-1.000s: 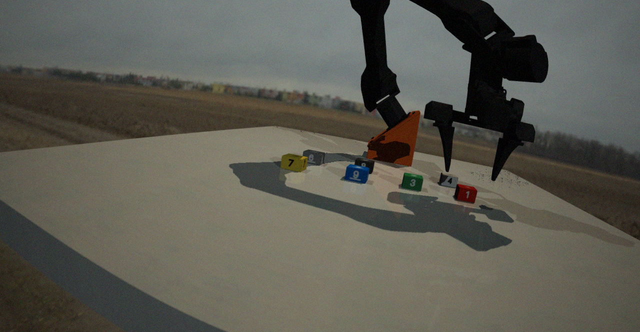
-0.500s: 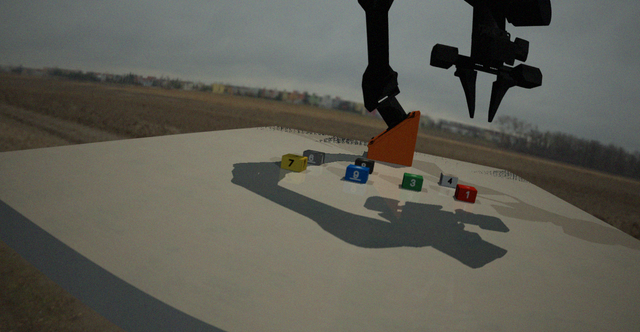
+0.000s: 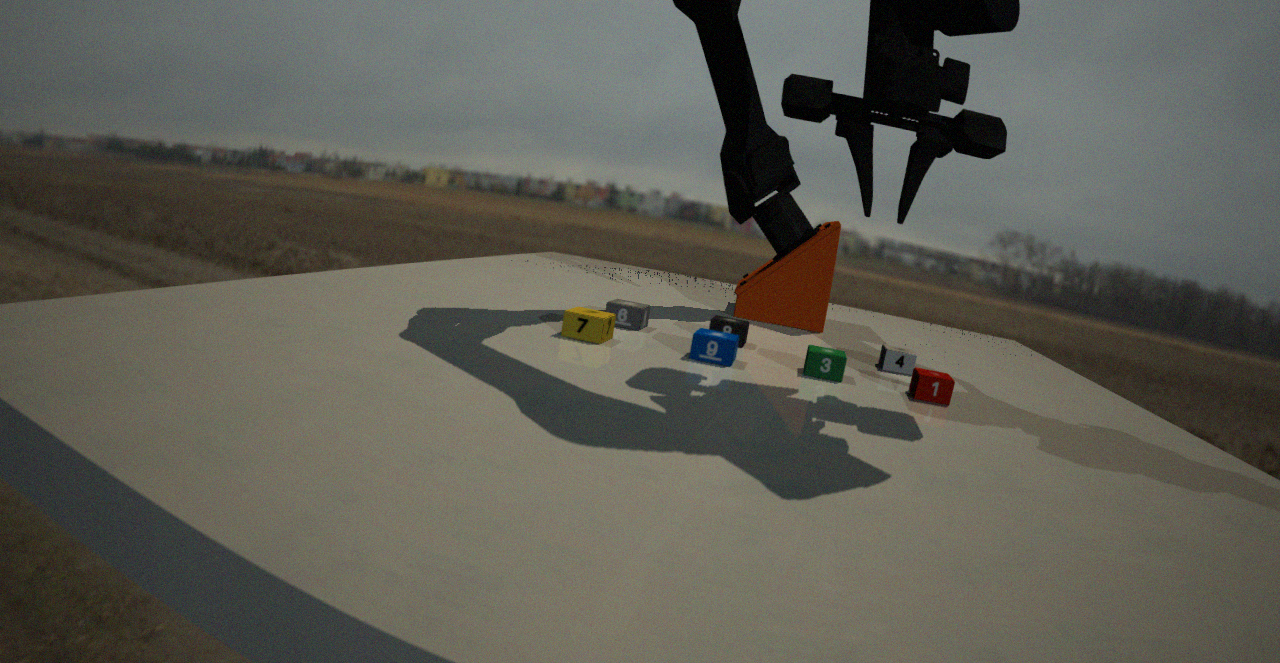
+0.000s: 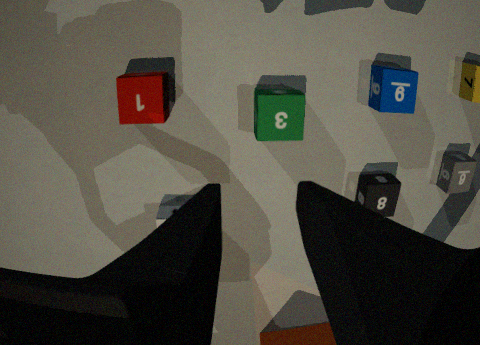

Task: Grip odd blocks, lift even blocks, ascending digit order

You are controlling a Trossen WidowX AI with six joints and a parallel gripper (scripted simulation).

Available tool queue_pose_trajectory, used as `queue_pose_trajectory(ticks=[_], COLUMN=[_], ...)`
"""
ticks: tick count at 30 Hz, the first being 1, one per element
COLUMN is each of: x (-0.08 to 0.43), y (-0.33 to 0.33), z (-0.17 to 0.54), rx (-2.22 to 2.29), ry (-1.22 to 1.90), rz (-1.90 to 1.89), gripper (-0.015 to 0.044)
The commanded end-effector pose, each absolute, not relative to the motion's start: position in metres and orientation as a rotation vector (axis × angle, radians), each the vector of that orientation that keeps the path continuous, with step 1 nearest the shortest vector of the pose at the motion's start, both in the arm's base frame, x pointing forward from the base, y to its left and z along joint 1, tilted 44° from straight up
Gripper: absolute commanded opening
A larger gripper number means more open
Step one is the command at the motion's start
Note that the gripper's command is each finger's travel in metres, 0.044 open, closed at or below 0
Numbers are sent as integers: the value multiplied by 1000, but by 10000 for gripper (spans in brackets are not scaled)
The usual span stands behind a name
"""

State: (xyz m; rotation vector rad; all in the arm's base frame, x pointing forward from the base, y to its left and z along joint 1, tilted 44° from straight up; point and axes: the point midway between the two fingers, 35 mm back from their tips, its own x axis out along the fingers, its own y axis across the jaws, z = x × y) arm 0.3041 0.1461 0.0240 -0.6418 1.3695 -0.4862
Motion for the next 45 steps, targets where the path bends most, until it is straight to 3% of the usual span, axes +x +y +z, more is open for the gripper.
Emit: queue_pose_trajectory(ticks=[1,6,17,45], x=[295,295,307,312], y=[126,126,72,47], z=[33,33,-26,-52], rx=[-652,-652,-654,-655], ry=[1376,1376,1374,1374], rz=[-489,-489,-491,-492], gripper=[120,120,400,400])
